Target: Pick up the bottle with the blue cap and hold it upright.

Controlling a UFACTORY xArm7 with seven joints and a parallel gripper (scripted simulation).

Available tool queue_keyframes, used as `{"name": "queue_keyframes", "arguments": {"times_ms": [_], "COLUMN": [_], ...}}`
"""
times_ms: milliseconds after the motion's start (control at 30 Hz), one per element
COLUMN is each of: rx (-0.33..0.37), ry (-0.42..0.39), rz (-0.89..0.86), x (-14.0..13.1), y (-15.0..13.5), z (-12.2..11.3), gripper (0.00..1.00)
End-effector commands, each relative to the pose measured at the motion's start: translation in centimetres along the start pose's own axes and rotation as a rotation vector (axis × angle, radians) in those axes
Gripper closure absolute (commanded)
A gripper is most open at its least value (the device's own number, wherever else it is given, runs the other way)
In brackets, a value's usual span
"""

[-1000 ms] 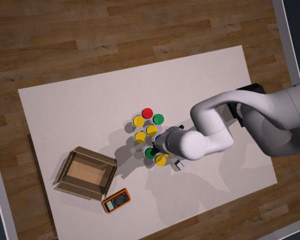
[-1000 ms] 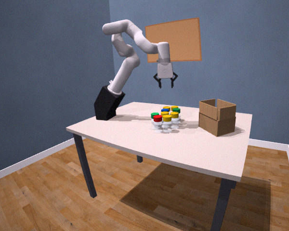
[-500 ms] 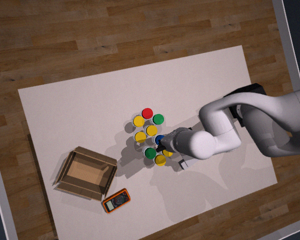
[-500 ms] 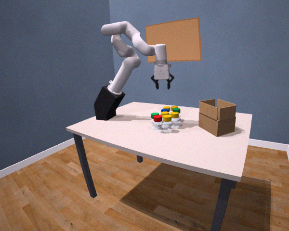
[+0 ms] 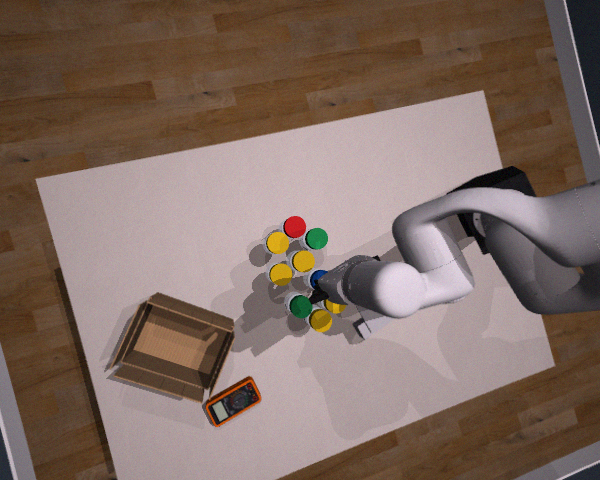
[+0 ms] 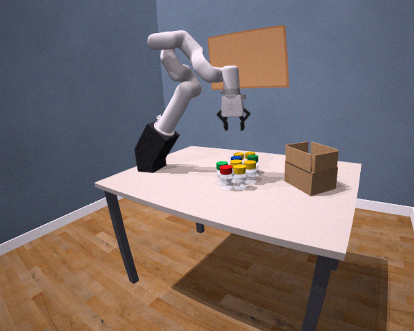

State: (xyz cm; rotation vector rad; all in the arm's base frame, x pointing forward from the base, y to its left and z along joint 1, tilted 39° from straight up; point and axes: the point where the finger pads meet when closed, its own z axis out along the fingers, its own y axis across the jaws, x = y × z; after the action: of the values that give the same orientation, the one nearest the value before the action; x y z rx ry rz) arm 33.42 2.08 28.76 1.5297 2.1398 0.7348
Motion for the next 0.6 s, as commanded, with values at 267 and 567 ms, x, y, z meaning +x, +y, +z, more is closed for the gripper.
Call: {"name": "queue_keyframes", "arguments": {"times_ms": [267,567], "rx": [-0.002,-0.001], "ry": [0.002,0.001], "rz": [0.004,0.006], "x": [-0.1,-0.1], "y": [0.6,0.5], "z": [3.6,6.8], "gripper": [0.21,0.21]}}
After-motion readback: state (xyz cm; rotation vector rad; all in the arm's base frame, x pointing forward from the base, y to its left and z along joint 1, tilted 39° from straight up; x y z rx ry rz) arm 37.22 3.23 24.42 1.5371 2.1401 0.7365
